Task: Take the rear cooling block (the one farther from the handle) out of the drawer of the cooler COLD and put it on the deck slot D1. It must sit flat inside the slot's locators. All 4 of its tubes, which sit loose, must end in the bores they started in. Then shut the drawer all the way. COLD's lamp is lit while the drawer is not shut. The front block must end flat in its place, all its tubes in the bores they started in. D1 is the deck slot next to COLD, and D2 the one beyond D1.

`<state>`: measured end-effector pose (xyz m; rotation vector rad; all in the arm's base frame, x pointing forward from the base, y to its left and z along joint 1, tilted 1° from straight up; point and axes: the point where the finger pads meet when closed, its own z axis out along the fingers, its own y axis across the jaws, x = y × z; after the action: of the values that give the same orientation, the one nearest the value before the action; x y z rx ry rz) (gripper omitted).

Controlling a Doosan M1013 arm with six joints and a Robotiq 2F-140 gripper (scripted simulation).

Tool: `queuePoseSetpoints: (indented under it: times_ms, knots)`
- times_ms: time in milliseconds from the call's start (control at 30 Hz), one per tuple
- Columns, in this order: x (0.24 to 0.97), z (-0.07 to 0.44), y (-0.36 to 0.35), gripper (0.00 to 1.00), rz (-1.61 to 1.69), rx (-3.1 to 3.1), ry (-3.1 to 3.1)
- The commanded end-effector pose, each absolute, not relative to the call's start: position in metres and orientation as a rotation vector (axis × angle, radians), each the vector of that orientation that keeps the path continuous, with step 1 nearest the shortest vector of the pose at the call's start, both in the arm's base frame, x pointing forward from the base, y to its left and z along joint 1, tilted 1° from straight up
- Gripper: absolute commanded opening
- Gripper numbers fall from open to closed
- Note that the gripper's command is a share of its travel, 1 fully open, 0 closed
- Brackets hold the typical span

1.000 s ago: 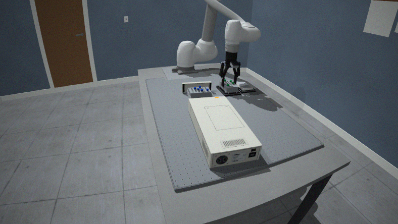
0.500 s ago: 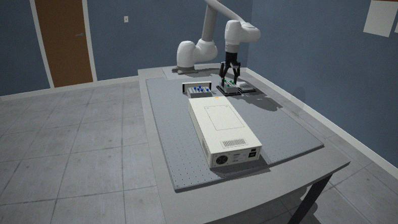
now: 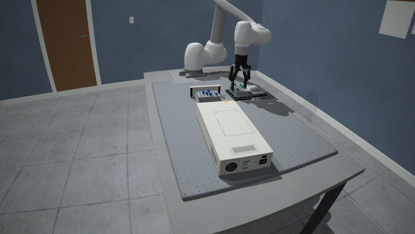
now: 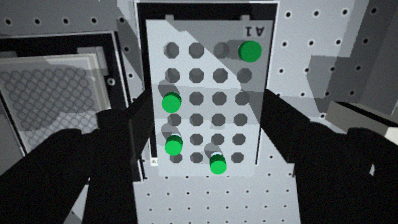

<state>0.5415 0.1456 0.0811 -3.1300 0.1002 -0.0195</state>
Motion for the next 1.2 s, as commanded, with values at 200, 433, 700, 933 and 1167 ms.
queuePoseSetpoints:
  times_ms: [200, 433, 700, 933, 1167]
  knots:
    - [0.5419, 0.0814, 0.1459, 0.10, -0.021, -3.129, 0.100]
    - [0.5419, 0.0814, 0.1459, 0.10, -0.021, -3.129, 0.100]
    - [0.5419, 0.0814, 0.1459, 0.10, -0.021, -3.129, 0.100]
    - [0.5419, 0.0814, 0.1459, 0.13, -0.021, -3.129, 0.100]
    - [0.5419, 0.0814, 0.1459, 0.20, -0.021, -3.129, 0.100]
